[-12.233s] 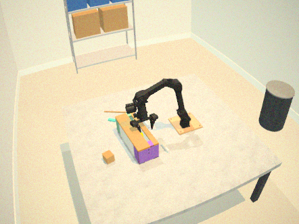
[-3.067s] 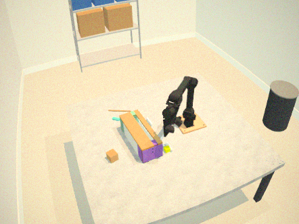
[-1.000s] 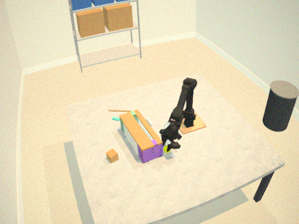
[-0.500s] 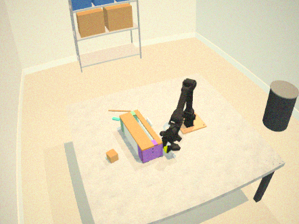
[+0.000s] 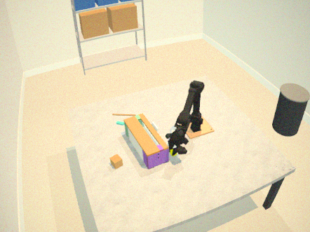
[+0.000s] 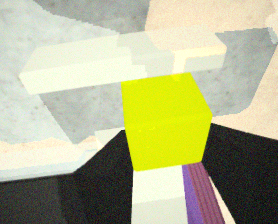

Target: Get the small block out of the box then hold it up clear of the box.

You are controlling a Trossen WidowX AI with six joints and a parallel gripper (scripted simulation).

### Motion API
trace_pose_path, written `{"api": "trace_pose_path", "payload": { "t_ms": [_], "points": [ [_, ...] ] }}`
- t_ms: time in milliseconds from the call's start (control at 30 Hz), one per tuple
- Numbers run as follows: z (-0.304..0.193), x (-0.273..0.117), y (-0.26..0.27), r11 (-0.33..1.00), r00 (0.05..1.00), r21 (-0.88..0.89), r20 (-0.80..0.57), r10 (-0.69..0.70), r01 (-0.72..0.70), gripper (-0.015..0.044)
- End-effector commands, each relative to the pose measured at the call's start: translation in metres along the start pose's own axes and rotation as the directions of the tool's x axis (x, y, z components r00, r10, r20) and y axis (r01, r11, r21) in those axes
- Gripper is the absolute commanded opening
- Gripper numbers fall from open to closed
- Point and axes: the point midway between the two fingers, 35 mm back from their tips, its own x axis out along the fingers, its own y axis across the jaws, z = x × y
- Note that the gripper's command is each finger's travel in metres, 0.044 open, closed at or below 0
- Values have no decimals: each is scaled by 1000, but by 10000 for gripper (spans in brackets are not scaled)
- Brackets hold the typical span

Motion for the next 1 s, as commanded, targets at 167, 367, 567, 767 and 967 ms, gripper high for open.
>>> {"api": "trace_pose_path", "payload": {
  "t_ms": [167,367,567,767,967],
  "points": [
    [-19,-39,-2,1000,1000,5,-13,-17,17,0],
    [-21,-46,1,999,999,-24,-13,-32,31,0],
    [-27,-77,12,986,996,-142,-18,-93,89,0],
    [-30,-108,24,955,988,-263,-30,-153,140,0],
    [-28,-139,37,908,977,-380,-48,-210,176,0]
  ]
}}
